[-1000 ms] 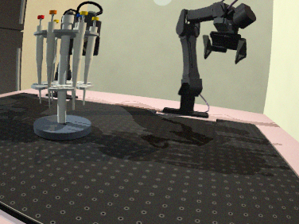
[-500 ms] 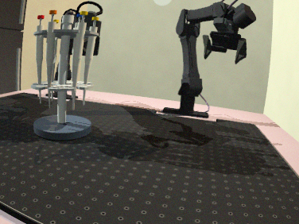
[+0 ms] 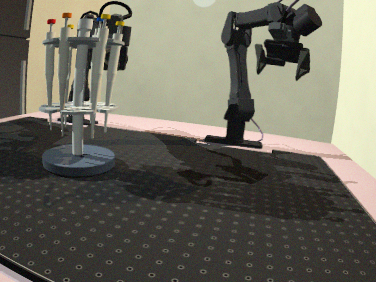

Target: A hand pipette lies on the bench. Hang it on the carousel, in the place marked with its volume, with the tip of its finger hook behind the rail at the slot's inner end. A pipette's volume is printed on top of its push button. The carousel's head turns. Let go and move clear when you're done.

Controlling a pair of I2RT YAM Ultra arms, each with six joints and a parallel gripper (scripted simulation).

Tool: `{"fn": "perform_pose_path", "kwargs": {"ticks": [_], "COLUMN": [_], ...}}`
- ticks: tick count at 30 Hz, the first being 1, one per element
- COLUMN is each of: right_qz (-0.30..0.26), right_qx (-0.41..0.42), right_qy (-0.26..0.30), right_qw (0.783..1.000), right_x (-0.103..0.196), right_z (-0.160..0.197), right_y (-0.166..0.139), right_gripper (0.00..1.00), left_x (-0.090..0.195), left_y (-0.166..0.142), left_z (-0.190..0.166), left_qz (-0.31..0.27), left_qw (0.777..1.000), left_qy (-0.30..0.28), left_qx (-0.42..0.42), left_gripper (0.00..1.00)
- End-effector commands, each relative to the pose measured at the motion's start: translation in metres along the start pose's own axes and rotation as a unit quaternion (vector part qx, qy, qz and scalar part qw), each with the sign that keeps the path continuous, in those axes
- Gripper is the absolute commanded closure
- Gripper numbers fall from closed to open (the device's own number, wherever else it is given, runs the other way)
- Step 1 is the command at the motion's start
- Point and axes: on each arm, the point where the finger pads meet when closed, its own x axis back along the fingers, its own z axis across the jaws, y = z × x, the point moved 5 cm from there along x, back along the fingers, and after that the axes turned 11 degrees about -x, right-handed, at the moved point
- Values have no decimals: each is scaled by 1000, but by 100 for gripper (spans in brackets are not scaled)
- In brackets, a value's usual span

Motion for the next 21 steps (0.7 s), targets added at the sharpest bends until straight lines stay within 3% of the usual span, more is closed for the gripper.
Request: {"fn": "perform_pose_path", "kwargs": {"ticks": [1,4,6,21], "right_qz": [-25,-27,-46,-47], "right_qx": [-13,-15,-36,-36], "right_qy": [-62,-65,-64,-69], "right_qw": [998,997,996,996], "right_x": [0,0,4,1], "right_z": [13,13,10,6], "right_y": [12,12,32,33], "right_gripper": [88,88,88,88], "left_x": [4,4,4,4], "left_y": [5,5,5,5], "left_z": [4,4,4,4], "left_qz": [-14,-14,-14,-14], "left_qw": [1000,1000,1000,1000], "left_qy": [7,7,7,7], "left_qx": [-8,-8,-8,-8], "left_gripper": [0,0,0,0]}}
